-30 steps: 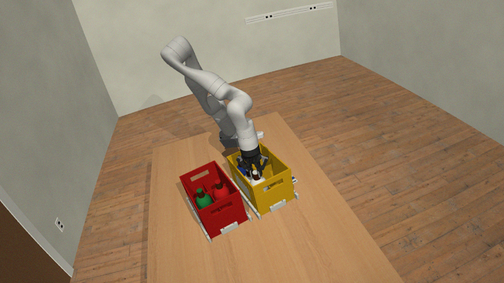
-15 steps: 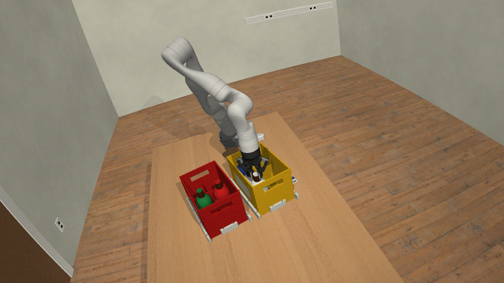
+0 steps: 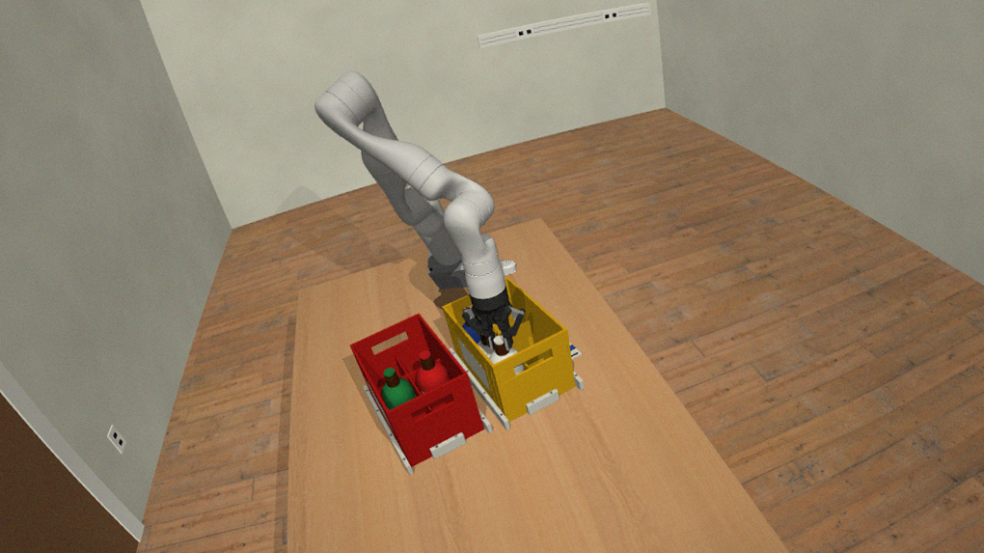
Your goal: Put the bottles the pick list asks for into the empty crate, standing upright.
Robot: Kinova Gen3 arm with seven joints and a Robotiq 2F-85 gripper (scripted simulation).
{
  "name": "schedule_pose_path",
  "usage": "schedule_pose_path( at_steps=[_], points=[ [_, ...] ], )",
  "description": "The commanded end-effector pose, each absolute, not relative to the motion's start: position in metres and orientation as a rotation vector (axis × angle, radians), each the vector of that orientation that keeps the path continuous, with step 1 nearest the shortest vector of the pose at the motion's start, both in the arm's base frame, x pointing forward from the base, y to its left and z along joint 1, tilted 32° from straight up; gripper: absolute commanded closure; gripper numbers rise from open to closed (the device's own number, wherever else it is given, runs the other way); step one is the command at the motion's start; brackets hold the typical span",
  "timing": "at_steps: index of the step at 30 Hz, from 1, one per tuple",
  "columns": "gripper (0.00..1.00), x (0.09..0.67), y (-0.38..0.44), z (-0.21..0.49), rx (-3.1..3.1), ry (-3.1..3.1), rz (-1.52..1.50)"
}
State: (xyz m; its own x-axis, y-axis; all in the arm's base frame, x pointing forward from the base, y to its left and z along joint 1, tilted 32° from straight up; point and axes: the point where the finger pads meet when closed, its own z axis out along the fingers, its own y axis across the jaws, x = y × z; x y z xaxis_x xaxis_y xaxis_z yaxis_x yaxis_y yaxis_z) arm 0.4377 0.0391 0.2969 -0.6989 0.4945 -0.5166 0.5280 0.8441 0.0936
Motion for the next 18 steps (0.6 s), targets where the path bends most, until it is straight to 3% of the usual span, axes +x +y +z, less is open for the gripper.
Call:
schedule_pose_path(
  at_steps=[1,18],
  points=[
    [0.9,0.4378,0.0395,0.2977,0.747,2.48,-0.082],
    [0.9,0.4385,0.0392,0.2964,0.747,2.48,-0.082]
  ],
)
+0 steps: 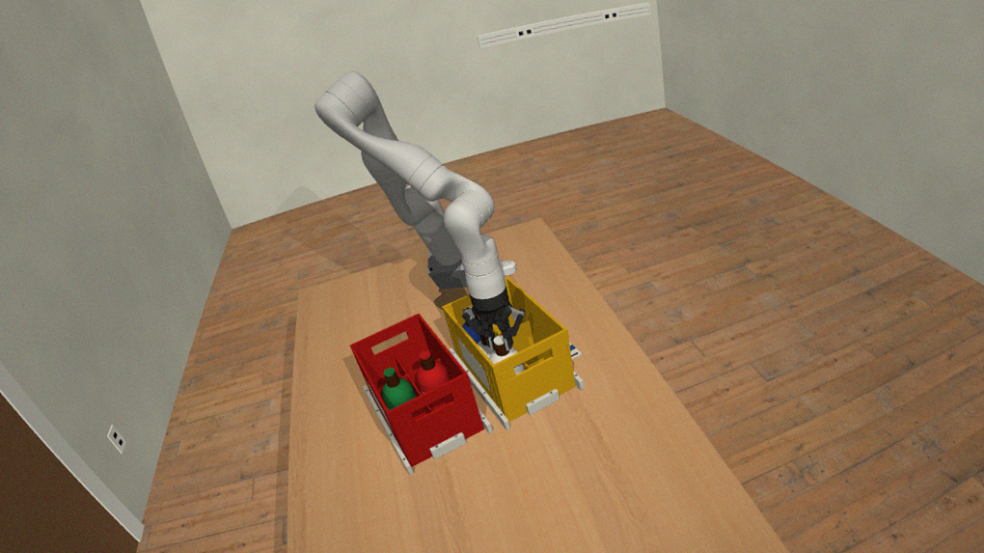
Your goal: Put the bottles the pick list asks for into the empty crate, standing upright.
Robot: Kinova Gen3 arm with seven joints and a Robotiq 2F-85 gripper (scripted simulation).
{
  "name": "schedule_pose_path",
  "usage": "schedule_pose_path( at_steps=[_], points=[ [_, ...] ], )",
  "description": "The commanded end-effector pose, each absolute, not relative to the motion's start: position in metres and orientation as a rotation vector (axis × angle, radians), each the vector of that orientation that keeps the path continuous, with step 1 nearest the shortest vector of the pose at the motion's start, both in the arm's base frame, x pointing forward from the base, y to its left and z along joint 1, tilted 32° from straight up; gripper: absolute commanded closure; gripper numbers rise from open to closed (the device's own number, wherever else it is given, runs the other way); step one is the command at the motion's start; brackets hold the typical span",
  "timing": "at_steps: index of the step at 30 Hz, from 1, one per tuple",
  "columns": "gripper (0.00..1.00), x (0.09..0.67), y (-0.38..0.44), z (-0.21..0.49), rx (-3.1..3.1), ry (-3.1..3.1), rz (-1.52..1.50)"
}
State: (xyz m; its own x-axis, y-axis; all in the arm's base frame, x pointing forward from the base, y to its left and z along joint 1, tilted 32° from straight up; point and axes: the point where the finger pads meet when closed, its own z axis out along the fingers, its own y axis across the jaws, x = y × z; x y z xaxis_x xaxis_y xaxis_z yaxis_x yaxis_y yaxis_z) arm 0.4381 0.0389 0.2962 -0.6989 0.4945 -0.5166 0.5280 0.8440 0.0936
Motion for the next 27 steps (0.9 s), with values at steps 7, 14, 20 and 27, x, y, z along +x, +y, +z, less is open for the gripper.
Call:
schedule_pose_path(
  at_steps=[7,14,20,27],
  points=[
    [0.9,0.4402,0.0384,0.2934,0.747,2.48,-0.082],
    [0.9,0.4414,0.0379,0.2913,0.747,2.48,-0.082],
    [0.9,0.4429,0.0373,0.2887,0.747,2.48,-0.082],
    [0.9,0.4441,0.0368,0.2866,0.747,2.48,-0.082]
  ],
)
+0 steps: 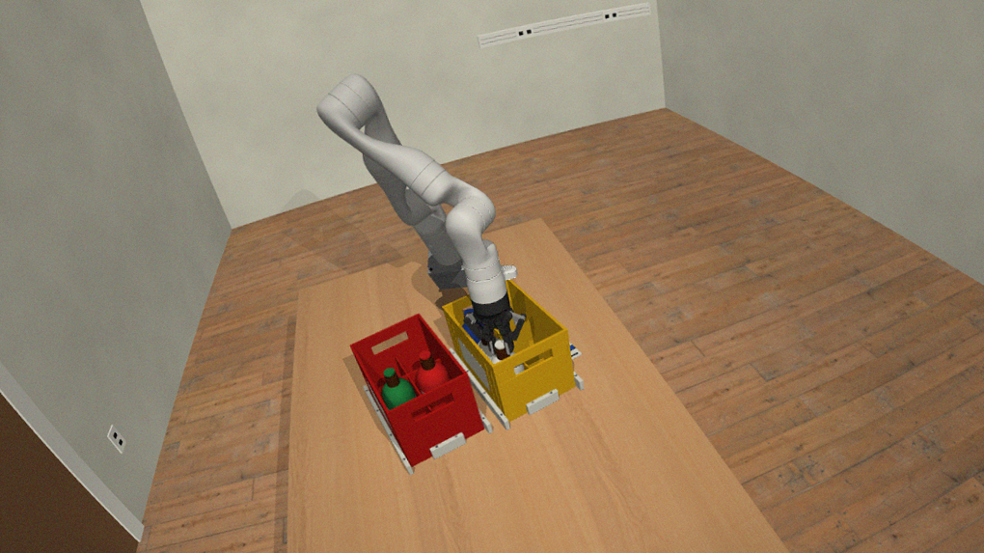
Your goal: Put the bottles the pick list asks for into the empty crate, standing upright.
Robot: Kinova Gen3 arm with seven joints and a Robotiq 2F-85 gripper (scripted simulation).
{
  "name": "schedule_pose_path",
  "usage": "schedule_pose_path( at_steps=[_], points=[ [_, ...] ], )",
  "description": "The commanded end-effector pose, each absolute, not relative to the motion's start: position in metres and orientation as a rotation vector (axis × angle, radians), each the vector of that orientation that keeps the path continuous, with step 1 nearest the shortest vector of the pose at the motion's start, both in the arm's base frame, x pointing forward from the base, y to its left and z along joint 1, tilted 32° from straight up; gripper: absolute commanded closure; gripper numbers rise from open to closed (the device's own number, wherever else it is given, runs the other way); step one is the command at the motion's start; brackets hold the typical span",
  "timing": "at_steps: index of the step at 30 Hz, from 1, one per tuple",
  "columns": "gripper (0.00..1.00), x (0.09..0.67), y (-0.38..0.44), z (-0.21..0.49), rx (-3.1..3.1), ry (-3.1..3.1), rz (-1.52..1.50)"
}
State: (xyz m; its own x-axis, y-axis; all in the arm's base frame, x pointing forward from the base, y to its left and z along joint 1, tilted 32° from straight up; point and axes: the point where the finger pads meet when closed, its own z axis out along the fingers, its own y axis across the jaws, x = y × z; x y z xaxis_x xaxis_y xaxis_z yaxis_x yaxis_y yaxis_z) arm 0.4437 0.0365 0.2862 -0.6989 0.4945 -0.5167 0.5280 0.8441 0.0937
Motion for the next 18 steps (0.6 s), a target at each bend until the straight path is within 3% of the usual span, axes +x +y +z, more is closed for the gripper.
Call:
schedule_pose_path(
  at_steps=[1,18],
  points=[
    [0.9,0.4443,0.0367,0.2862,0.747,2.48,-0.082],
    [0.9,0.448,0.0351,0.2798,0.747,2.48,-0.082]
  ],
)
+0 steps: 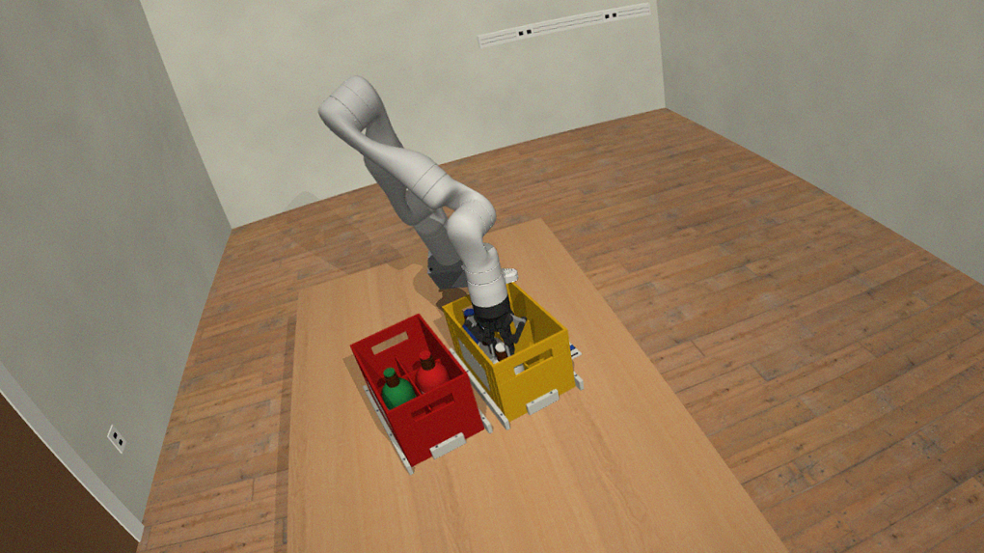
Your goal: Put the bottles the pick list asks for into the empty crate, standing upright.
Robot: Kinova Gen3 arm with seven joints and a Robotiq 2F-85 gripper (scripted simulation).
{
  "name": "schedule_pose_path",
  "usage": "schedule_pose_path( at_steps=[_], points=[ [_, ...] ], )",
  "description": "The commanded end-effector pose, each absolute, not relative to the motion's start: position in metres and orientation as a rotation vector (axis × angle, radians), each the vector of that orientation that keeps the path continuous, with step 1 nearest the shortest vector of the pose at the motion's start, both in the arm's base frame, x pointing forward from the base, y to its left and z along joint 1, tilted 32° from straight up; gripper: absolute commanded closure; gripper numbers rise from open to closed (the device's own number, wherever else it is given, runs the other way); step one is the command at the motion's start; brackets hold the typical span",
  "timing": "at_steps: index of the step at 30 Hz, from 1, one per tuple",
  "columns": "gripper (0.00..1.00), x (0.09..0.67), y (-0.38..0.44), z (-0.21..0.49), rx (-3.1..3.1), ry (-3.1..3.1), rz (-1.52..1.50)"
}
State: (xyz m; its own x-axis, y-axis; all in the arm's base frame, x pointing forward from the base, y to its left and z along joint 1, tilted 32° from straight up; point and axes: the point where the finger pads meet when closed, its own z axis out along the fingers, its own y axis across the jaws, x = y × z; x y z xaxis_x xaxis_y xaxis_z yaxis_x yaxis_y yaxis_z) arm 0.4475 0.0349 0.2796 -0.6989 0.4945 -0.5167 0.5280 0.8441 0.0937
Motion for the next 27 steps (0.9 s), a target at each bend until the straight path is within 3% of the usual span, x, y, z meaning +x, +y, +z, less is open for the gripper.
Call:
schedule_pose_path(
  at_steps=[1,27],
  points=[
    [0.9,0.4482,0.035,0.2794,0.747,2.48,-0.082],
    [0.9,0.4518,0.0335,0.273,0.747,2.48,-0.082]
  ],
)
